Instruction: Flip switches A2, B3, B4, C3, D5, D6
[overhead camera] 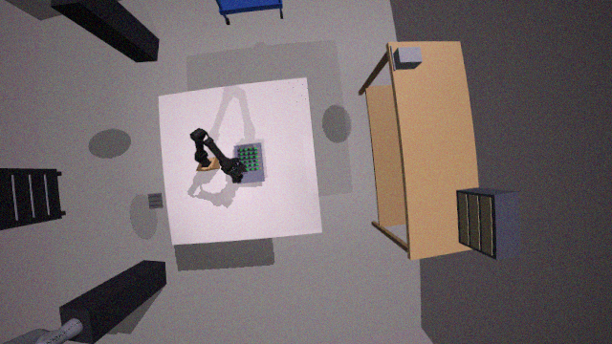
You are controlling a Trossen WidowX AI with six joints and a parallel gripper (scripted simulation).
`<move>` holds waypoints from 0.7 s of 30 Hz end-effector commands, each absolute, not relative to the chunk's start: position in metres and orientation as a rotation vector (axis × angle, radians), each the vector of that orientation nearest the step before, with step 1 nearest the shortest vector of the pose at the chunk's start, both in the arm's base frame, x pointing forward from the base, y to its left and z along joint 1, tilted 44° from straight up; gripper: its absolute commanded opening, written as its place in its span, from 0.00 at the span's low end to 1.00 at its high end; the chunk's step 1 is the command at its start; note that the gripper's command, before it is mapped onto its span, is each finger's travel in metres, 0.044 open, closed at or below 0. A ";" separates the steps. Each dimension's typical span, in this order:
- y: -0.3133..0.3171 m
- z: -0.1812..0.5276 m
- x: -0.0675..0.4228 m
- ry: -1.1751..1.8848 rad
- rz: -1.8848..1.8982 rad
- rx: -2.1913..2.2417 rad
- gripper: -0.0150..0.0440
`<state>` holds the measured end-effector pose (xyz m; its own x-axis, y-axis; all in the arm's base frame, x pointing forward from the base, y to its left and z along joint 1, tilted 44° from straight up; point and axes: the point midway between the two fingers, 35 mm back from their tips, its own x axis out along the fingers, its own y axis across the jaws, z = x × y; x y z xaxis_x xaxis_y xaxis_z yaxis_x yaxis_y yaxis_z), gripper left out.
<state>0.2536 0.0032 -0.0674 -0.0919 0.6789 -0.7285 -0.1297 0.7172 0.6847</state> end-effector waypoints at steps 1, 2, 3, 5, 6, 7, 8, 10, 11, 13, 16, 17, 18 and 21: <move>0.004 -0.068 0.254 1.522 0.717 0.474 0.25; 0.004 -0.068 0.254 1.522 0.717 0.474 0.25; 0.004 -0.068 0.254 1.522 0.717 0.474 0.25; 0.005 -0.068 0.254 1.522 0.717 0.474 0.25; 0.005 -0.068 0.254 1.522 0.717 0.474 0.25; 0.005 -0.069 0.254 1.522 0.717 0.474 0.25; 0.005 -0.069 0.254 1.522 0.717 0.474 0.25; 0.005 -0.069 0.254 1.522 0.717 0.474 0.25; 0.005 -0.069 0.254 1.522 0.717 0.474 0.25; 0.005 -0.069 0.253 1.522 0.717 0.474 0.25; 0.006 -0.069 0.253 1.522 0.717 0.474 0.25; 0.006 -0.070 0.253 1.522 0.717 0.474 0.25; 0.006 -0.070 0.253 1.522 0.717 0.474 0.25; 0.006 -0.070 0.253 1.522 0.717 0.474 0.25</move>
